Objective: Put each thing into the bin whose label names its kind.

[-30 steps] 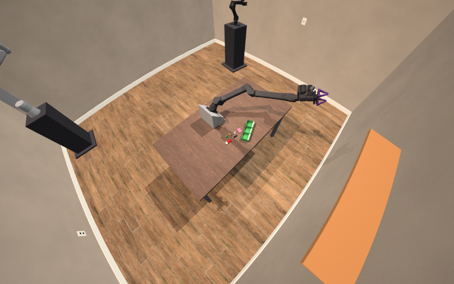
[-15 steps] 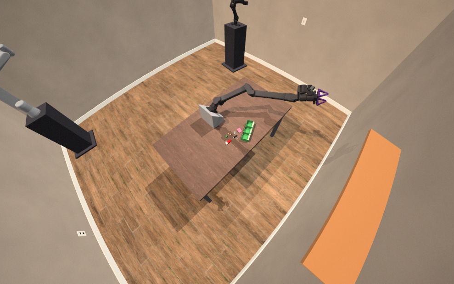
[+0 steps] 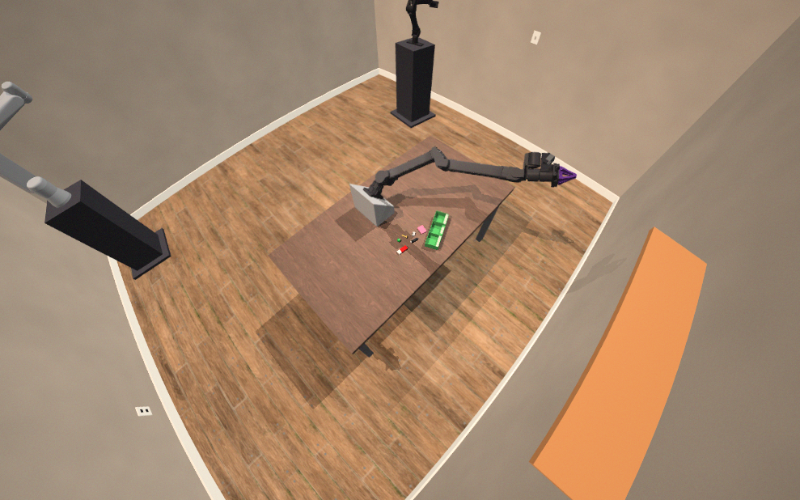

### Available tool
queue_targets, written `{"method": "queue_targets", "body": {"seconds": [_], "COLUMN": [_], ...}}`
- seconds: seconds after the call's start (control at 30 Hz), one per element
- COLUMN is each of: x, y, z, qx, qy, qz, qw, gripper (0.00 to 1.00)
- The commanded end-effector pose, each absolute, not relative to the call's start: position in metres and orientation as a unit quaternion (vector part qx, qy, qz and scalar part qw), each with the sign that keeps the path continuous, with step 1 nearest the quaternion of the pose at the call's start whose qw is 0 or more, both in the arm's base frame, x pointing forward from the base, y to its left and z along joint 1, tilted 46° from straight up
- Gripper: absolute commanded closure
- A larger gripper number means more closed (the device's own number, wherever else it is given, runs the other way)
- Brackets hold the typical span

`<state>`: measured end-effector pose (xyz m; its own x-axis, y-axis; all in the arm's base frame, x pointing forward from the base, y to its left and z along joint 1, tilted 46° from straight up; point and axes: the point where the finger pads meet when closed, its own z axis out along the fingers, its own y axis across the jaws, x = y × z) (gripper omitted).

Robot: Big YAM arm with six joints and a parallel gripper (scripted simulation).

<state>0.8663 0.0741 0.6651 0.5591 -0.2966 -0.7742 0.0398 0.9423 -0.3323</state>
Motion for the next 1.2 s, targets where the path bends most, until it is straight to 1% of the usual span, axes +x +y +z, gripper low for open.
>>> {"method": "queue_targets", "body": {"seconds": [0.0,0.67,0.7,1.17], "x": [0.857,0.857,0.843,0.832], "y": [0.073,0.073,0.084,0.165], "z": [0.681,0.681,0.692,0.614], "qx": [-0.138,-0.138,-0.135,-0.132], "qy": [0.449,0.449,0.436,0.435], "qz": [-0.098,-0.098,-0.098,-0.097], "qw": [0.877,0.877,0.884,0.885], "gripper": [0.92,0.92,0.92,0.92]}}
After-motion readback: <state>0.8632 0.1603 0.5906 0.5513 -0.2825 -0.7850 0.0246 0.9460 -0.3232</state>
